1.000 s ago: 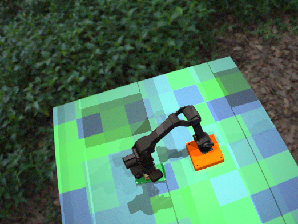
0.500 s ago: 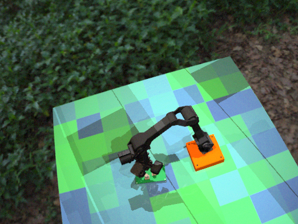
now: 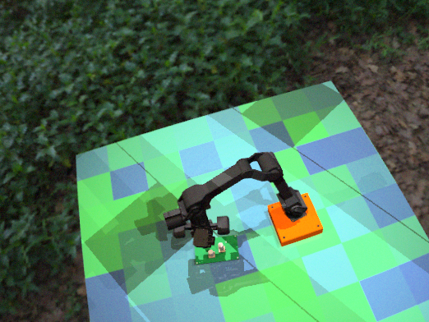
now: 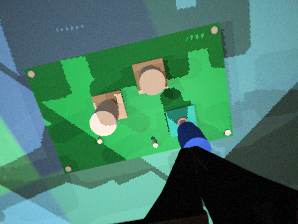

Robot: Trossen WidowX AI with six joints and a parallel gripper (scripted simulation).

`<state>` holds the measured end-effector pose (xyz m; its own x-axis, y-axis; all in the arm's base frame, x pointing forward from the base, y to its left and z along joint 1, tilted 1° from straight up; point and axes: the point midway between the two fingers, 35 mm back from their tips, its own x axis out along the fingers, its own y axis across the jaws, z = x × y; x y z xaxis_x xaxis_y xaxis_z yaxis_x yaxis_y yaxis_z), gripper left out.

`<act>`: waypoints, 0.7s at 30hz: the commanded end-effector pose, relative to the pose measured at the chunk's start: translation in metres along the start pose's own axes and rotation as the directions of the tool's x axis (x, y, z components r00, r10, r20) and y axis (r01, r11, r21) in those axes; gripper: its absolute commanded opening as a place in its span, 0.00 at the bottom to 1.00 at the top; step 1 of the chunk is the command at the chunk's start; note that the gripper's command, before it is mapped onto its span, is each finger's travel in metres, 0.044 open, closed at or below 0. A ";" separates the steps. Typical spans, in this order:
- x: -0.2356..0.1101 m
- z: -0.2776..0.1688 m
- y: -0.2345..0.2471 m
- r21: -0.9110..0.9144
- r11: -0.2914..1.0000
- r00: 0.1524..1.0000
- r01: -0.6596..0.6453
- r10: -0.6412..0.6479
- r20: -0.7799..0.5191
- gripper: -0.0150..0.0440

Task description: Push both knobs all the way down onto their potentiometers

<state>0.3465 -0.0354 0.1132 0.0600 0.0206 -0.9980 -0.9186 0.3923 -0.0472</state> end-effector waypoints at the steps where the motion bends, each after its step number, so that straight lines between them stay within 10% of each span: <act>1: -0.005 -0.005 -0.004 -0.150 0.989 1.000 -0.005 0.004 -0.006 0.25; 21: 0.003 -0.015 -0.010 -0.425 0.905 1.000 -0.018 0.014 -0.012 0.25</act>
<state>0.3511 -0.0525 0.1228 0.0512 0.0175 -0.9985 -0.9984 -0.0246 -0.0517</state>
